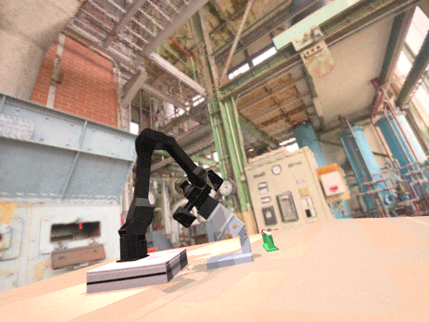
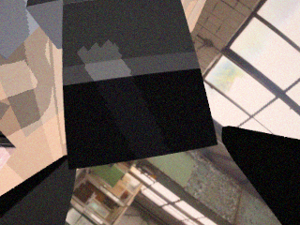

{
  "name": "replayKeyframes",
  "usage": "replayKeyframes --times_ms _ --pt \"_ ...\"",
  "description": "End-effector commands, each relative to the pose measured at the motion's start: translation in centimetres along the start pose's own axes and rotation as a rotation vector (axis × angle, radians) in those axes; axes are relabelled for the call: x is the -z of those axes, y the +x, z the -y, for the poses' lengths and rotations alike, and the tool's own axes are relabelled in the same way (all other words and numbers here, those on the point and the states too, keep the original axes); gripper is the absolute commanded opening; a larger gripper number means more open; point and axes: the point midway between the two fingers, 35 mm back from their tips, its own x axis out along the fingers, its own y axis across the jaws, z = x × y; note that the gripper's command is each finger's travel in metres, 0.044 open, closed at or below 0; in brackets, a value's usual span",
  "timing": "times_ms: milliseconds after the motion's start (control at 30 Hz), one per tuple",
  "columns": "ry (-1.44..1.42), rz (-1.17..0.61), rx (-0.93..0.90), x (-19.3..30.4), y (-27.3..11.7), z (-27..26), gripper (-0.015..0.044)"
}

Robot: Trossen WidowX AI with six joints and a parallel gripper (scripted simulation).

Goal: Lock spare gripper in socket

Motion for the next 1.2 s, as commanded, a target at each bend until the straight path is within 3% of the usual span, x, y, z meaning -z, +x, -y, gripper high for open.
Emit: replayKeyframes --times_ms 0,1167 --pt "0.001 0.015 -0.004 0.7 -0.3 0.0 0.044" --pt "0.0 0.248 -0.005 4.9 -2.2 2.8 0.044"
